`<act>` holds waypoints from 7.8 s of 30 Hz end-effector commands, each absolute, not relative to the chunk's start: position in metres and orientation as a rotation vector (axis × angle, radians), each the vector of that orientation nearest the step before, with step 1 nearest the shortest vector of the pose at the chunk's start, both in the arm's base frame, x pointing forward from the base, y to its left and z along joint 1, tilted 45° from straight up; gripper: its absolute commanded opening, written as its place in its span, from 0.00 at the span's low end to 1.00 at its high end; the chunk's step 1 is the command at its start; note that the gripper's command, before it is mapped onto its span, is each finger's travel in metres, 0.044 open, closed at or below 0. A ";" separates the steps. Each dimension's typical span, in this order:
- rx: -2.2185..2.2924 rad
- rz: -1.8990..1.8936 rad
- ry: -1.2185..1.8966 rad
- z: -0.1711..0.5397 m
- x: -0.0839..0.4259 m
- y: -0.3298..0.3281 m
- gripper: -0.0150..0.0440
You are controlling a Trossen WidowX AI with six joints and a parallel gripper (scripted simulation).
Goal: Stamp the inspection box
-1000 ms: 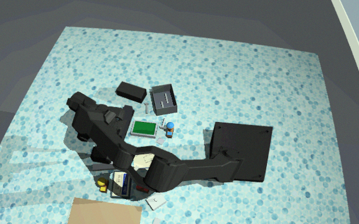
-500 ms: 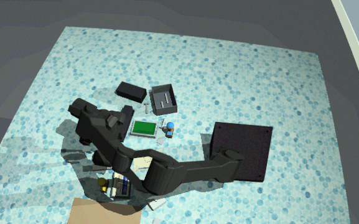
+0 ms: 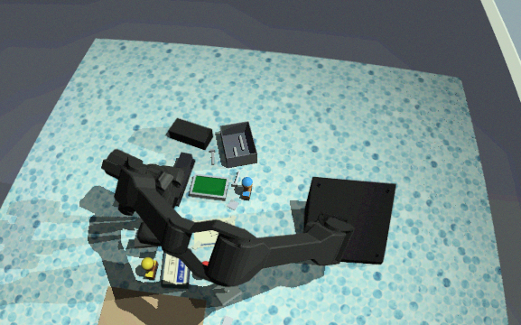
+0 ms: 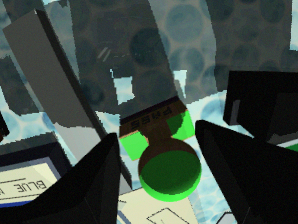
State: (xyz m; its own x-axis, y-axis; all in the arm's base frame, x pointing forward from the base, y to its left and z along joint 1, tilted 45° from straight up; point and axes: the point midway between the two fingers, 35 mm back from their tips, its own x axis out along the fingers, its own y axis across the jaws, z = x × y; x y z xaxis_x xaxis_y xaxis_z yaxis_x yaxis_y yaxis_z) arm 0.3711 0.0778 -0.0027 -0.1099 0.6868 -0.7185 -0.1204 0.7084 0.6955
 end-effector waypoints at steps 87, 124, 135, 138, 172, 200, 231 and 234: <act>0.491 0.729 1.550 -0.006 0.369 0.080 0.62; 0.483 0.727 1.541 -0.004 0.370 0.078 0.49; 0.482 0.726 1.542 -0.001 0.371 0.076 0.25; 0.481 0.726 1.542 0.000 0.372 0.075 0.25; 0.476 0.721 1.544 0.012 0.375 0.064 0.25; 0.472 0.718 1.546 0.022 0.377 0.055 0.25; 0.468 0.715 1.549 0.034 0.378 0.046 0.25; 0.468 0.714 1.549 0.035 0.378 0.045 0.25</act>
State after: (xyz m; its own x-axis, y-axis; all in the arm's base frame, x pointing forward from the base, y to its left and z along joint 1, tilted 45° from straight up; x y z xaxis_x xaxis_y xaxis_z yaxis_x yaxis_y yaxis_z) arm 0.3779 0.0462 0.0325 -0.1147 0.6765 -0.7274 -0.1118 0.7188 0.6862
